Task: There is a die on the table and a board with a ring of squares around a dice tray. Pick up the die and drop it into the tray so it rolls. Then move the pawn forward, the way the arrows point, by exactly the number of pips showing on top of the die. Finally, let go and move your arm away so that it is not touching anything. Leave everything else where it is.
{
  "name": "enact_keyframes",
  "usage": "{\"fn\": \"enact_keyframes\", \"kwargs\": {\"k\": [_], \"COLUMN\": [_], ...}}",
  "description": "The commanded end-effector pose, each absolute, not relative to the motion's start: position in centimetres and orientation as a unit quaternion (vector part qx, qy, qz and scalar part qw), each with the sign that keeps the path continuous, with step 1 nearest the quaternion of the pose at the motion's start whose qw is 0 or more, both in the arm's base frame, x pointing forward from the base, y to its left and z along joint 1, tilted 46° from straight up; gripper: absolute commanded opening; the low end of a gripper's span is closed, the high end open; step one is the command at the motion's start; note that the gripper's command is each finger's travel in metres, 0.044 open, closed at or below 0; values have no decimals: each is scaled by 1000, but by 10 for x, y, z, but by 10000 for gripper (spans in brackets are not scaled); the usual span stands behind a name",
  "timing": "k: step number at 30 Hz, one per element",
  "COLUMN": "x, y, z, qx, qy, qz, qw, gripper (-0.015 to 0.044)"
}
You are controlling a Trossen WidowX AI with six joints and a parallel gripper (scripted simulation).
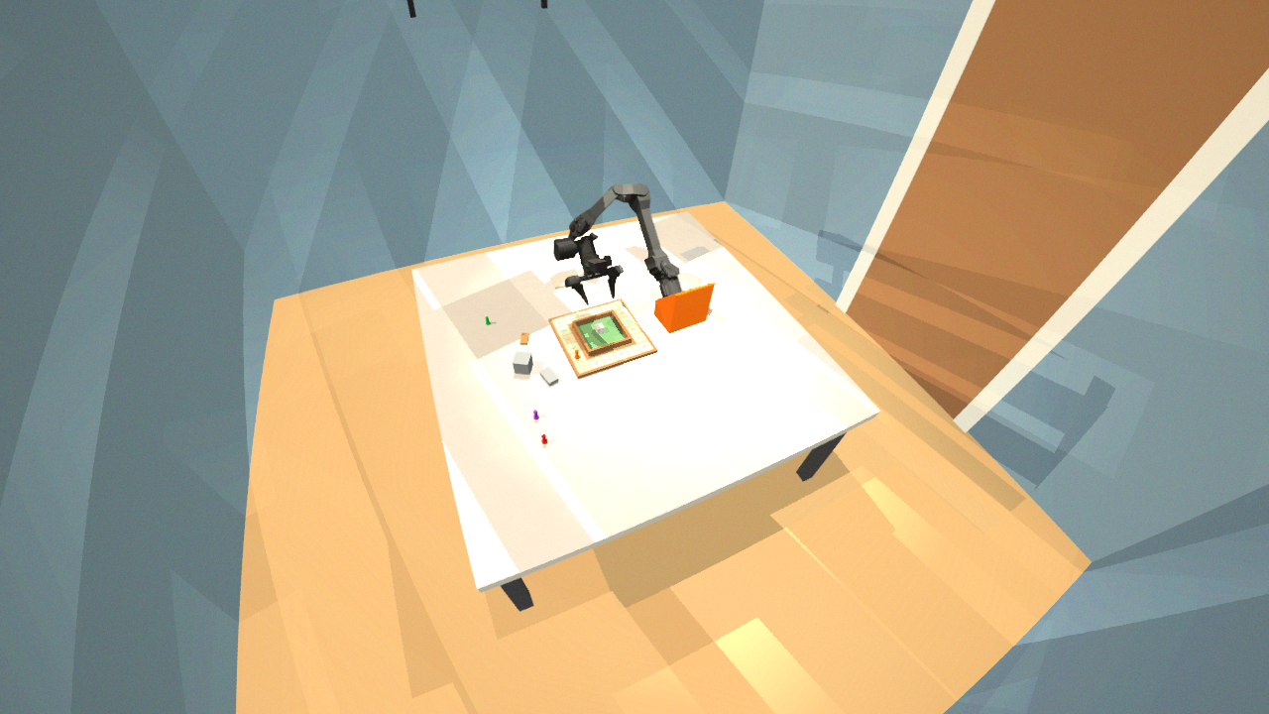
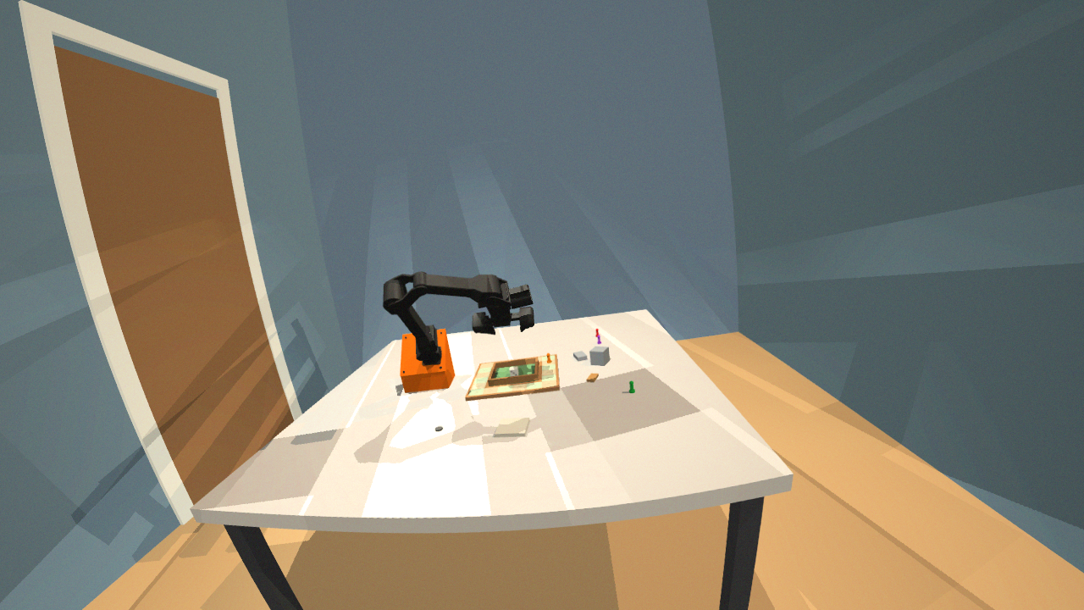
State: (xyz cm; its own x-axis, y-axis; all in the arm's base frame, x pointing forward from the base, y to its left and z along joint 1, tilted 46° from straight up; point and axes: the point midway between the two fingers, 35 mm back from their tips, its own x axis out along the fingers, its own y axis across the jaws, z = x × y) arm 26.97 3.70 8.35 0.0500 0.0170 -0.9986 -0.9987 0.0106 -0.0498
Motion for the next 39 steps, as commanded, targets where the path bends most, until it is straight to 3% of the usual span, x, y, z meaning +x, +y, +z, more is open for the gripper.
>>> {"fn": "enact_keyframes", "kwargs": {"k": [1, 7, 12, 13, 21, 30, 35, 39], "x": [265, 271, 266, 267, 313, 364, 388, 391], "y": [33, 25, 26, 26, 36, 49, 53, 54], "z": [62, 38, 34, 34, 20, -4, -21, -23], "qx": [-529, -656, -639, -636, -501, -241, -78, -56], "qy": [564, 646, 647, 649, 700, 631, 539, 524], "qz": [444, 258, 288, 283, 20, -290, -433, -450], "qw": [452, 292, 301, 306, 509, 678, 718, 721], "gripper": [440, 440, 440, 414, 204, 200, 200, 200]}}
